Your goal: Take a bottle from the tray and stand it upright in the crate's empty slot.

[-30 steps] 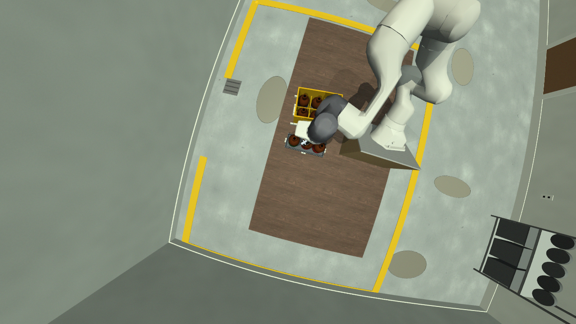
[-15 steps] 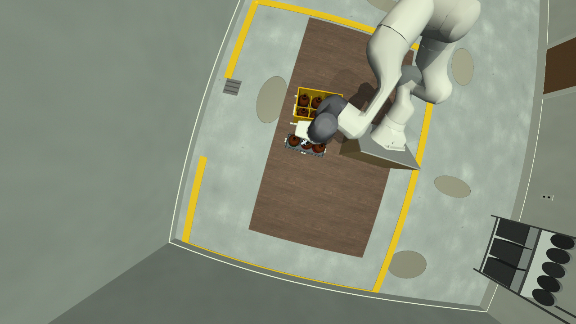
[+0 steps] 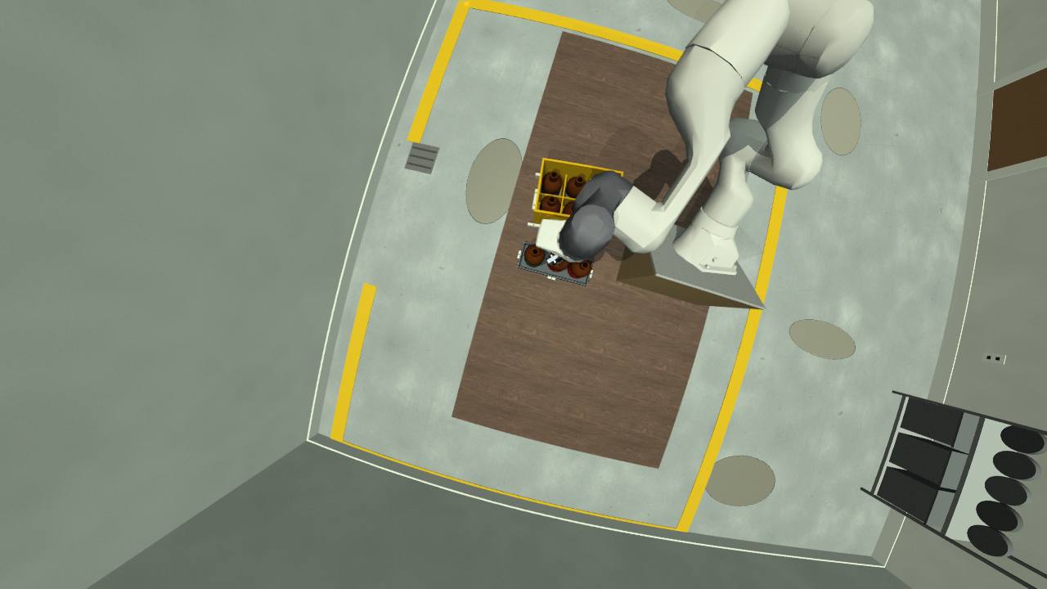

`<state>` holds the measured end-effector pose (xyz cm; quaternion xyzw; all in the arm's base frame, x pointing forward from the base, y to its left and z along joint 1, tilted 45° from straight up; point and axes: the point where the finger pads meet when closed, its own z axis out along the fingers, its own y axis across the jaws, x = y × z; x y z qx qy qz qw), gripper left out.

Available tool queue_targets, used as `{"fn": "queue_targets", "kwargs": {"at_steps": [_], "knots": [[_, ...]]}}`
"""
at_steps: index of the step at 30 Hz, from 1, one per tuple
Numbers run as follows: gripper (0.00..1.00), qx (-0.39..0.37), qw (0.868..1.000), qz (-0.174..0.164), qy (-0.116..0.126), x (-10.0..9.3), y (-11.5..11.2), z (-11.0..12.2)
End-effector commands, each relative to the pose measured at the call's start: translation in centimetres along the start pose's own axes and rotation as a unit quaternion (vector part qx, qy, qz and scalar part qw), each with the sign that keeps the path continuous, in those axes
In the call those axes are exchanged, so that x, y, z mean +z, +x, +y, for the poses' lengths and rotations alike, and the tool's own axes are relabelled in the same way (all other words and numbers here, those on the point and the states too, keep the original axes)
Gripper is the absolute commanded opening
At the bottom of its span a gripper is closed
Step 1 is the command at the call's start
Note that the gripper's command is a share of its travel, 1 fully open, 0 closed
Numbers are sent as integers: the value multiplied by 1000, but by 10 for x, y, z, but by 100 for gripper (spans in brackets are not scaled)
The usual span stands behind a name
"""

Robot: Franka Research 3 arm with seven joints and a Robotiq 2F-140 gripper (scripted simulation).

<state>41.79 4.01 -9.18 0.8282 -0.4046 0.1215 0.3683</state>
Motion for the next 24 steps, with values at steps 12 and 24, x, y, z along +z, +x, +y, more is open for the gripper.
{"fn": "queue_targets", "kwargs": {"at_steps": [12, 24], "knots": [[0, -2, 1000, -1, 3, -11, -1, -3], [0, -2, 1000, -1, 3, -22, -2, -4]]}}
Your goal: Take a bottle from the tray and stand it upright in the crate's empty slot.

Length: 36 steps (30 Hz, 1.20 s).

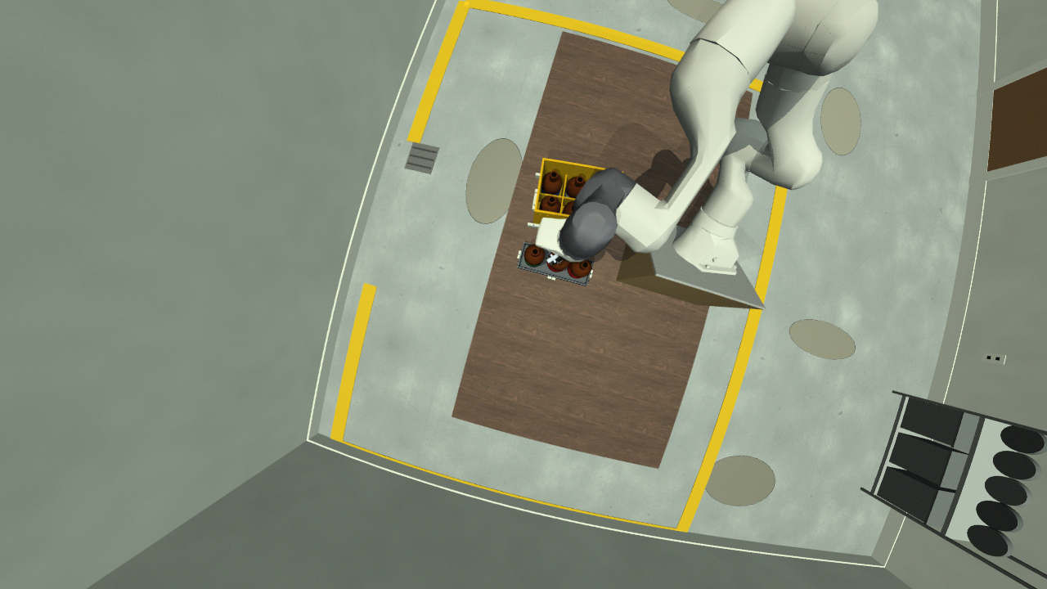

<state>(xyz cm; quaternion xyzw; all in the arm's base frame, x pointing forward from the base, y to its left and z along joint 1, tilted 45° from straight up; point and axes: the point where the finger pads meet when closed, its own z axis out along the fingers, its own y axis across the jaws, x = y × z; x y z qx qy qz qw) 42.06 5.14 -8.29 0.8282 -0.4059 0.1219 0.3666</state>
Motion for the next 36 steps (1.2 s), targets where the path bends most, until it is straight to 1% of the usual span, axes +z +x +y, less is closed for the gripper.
{"fn": "queue_targets", "kwargs": {"at_steps": [1, 10, 22, 36], "knots": [[0, -4, 1000, 0, 2, -8, -2, -2], [0, -4, 1000, 0, 2, -19, -2, -2], [0, -4, 1000, 0, 2, -29, -2, -3], [0, -4, 1000, 0, 2, -35, -3, -4]]}}
